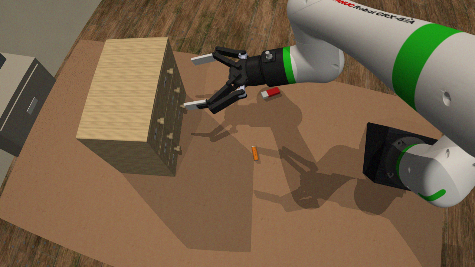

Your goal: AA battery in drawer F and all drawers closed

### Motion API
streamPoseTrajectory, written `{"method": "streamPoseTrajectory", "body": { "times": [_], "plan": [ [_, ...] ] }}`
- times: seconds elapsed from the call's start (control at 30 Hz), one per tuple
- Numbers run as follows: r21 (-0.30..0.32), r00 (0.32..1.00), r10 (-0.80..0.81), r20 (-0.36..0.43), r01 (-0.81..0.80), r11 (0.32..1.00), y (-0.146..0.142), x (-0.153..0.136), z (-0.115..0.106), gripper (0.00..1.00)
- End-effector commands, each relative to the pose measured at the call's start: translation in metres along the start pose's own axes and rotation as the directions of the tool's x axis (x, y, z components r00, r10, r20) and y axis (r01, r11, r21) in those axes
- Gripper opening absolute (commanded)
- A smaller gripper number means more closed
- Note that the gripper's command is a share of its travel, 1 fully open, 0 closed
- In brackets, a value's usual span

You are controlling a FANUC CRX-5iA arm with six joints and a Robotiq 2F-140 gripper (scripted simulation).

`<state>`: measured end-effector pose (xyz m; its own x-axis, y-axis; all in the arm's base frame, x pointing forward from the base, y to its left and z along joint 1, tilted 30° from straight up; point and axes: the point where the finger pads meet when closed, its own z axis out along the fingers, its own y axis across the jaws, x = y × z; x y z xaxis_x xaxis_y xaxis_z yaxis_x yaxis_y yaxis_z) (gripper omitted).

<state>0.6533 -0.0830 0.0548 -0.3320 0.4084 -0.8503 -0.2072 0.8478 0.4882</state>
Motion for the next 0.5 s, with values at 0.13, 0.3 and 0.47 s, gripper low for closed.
{"method": "streamPoseTrajectory", "body": {
  "times": [0.13, 0.3, 0.47],
  "plan": [
    [0.0, 1.0, 0.0, 0.0, 0.0, 1.0, -0.0001, -0.0002, 0.0, 1.0],
    [0.0, 1.0, 0.0, -0.006, 0.0, 1.0, 0.0, -0.0004, -0.0006, 1.0],
    [-0.001, 1.0, 0.0, -0.029, 0.0, 1.0, 0.0002, -0.0014, -0.003, 1.0]
  ]
}}
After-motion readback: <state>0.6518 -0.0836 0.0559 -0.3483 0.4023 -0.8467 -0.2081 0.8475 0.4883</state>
